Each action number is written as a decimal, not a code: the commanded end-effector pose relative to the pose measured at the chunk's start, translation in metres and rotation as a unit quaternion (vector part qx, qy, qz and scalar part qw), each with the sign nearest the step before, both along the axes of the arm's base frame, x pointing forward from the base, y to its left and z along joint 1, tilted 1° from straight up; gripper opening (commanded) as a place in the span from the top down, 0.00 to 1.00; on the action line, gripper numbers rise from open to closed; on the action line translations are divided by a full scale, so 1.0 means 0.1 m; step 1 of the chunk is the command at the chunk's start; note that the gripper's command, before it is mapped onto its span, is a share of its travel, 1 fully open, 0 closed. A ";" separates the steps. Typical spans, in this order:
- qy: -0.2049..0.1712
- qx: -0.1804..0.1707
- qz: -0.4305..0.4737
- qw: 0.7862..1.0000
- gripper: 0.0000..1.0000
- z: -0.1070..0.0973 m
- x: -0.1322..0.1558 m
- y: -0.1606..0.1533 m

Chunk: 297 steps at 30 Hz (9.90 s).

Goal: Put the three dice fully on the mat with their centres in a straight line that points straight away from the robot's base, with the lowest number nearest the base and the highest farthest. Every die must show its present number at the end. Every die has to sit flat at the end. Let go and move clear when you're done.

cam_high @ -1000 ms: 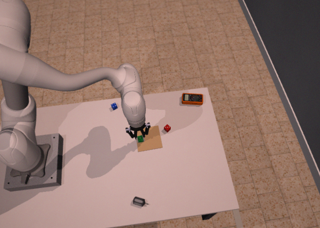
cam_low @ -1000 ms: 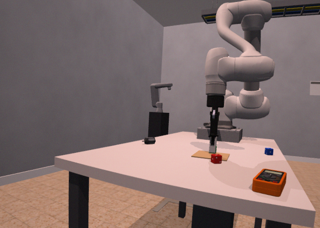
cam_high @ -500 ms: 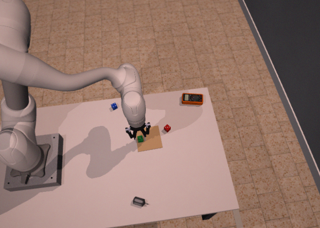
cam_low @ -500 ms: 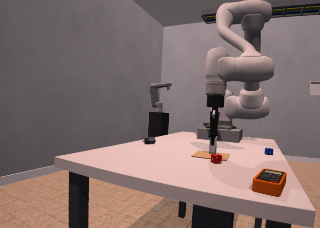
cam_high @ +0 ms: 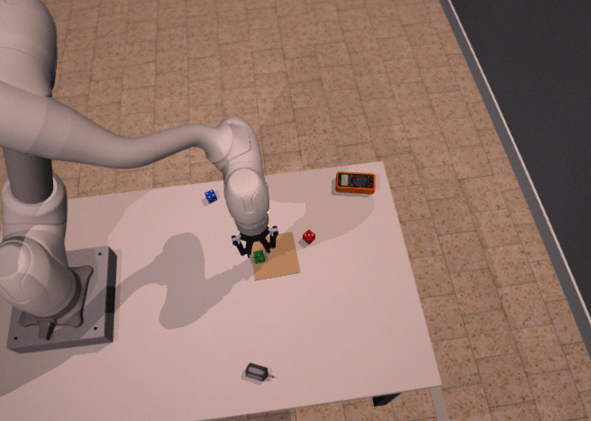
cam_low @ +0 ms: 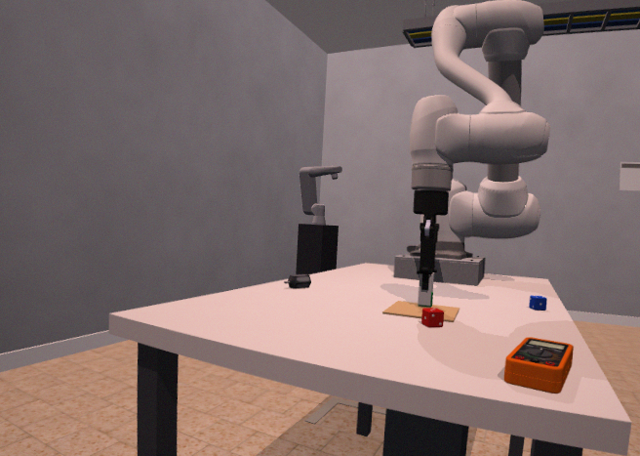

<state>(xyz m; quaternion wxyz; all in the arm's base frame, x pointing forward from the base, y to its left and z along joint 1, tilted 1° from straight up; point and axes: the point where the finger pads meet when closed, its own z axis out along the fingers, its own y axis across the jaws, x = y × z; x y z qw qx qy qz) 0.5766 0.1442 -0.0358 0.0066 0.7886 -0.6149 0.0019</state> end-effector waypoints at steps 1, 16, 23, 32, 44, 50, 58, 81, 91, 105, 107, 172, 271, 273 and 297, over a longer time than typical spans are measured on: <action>-0.002 0.000 0.002 1.000 0.65 0.10 0.03 0.03; -0.002 0.001 0.003 1.000 0.65 0.72 0.03 0.05; -0.002 0.001 0.003 1.000 0.65 0.92 0.03 0.05; -0.001 0.001 0.003 1.000 0.00 0.92 0.01 0.05; -0.001 0.001 0.003 1.000 0.00 0.92 0.01 0.05; -0.001 0.001 -0.005 1.000 0.00 0.91 0.04 0.06; -0.003 -0.003 -0.167 0.986 0.00 0.89 0.56 0.25; -0.007 -0.004 -0.475 0.880 0.00 0.80 1.54 0.70; -0.006 -0.004 -0.480 0.877 0.65 0.79 1.54 0.71; -0.006 -0.004 -0.478 0.878 0.65 0.79 1.54 0.71; -0.006 -0.004 -0.478 0.878 0.65 0.79 1.54 0.71; -0.007 -0.003 -0.479 0.878 0.65 0.27 1.53 0.69; -0.008 -0.002 -0.478 0.878 0.65 0.26 1.52 0.71; -0.008 -0.002 -0.478 0.878 0.65 0.25 1.52 0.71; -0.007 -0.003 -0.479 0.878 0.65 -0.11 1.51 0.70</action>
